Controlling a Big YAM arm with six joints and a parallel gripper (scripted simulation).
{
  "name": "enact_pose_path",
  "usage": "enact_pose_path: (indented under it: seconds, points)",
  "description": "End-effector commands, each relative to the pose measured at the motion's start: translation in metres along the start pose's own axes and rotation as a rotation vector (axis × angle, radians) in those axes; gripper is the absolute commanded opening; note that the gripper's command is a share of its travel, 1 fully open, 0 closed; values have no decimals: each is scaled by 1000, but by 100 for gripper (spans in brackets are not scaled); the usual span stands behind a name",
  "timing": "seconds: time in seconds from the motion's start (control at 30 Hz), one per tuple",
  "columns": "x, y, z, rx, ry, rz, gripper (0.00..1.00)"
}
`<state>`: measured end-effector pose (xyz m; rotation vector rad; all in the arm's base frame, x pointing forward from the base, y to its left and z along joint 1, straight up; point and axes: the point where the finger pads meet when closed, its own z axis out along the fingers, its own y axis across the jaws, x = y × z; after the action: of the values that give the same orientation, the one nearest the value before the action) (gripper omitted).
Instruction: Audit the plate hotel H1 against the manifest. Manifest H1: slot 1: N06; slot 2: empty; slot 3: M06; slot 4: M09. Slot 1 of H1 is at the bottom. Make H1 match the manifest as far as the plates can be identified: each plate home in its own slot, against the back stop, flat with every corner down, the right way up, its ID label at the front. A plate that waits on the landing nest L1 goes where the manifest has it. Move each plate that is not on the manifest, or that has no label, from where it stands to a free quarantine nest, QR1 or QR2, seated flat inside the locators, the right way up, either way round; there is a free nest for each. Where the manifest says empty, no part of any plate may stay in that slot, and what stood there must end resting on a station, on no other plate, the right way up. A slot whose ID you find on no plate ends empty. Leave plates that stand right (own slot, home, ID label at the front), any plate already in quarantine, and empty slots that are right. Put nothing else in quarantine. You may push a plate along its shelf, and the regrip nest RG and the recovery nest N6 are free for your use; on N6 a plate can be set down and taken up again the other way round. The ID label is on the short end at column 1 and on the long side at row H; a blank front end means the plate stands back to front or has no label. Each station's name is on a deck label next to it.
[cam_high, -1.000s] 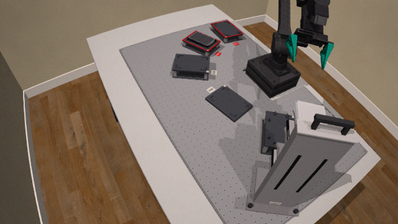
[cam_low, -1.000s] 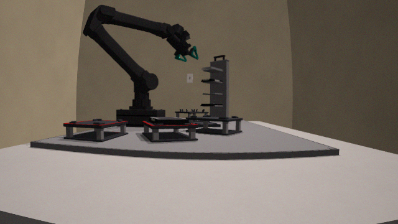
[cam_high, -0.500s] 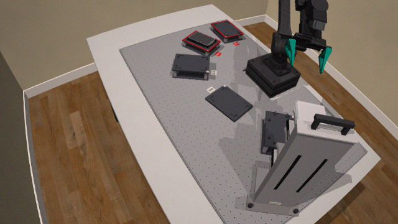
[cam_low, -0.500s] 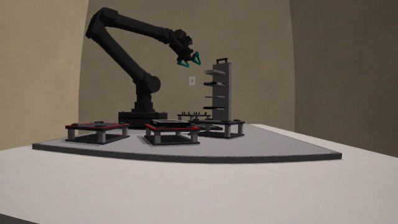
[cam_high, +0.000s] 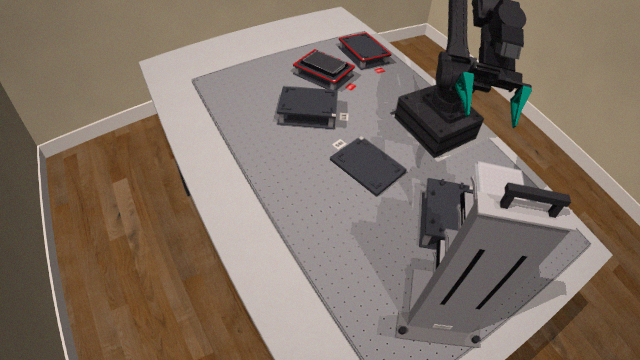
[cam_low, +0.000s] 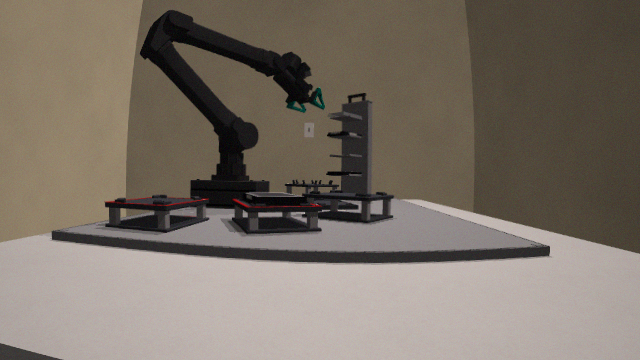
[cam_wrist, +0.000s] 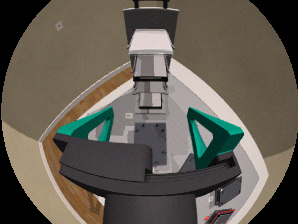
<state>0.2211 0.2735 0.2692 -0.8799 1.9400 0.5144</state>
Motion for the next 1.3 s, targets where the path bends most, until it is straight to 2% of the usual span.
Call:
enact_pose_path:
  seconds: [0.0, 0.07, 0.13, 0.27, 0.33, 0.43, 0.5, 0.57, 0.67, 0.73, 0.8, 0.87, 0.93, 1.0, 1.03, 1.07, 1.17, 1.23, 1.27]
  points:
    - [-48, -1, -9, 1, -89, 8, 100]
    - [-51, -2, -7, 3, -92, 8, 100]
    - [-41, -2, -1, 2, -72, 4, 100]
    - [-55, -2, 0, 3, -92, 3, 100]
    - [-45, -2, 7, 3, -73, 0, 100]
    - [-47, -2, 8, 1, -74, -1, 100]
    - [-59, -2, 7, 1, -92, -1, 100]
    - [-60, -2, 9, 3, -92, 0, 100]
    - [-47, -2, 18, 1, -67, -3, 100]
    - [-64, -2, 15, 1, -92, -1, 100]
    - [-65, -3, 18, 3, -92, 0, 100]
    - [-55, -2, 24, 2, -72, -2, 100]
    - [-65, -2, 24, 1, -87, -2, 100]
    - [-65, -2, 24, 1, -87, -2, 100]
    - [-56, -2, 28, 3, -71, -1, 100]
    - [-68, -2, 26, 3, -90, 0, 100]
    - [-71, -2, 29, 1, -92, -1, 100]
    - [-58, -2, 36, 2, -67, -3, 100]
    - [-61, -2, 36, 3, -72, -2, 100]
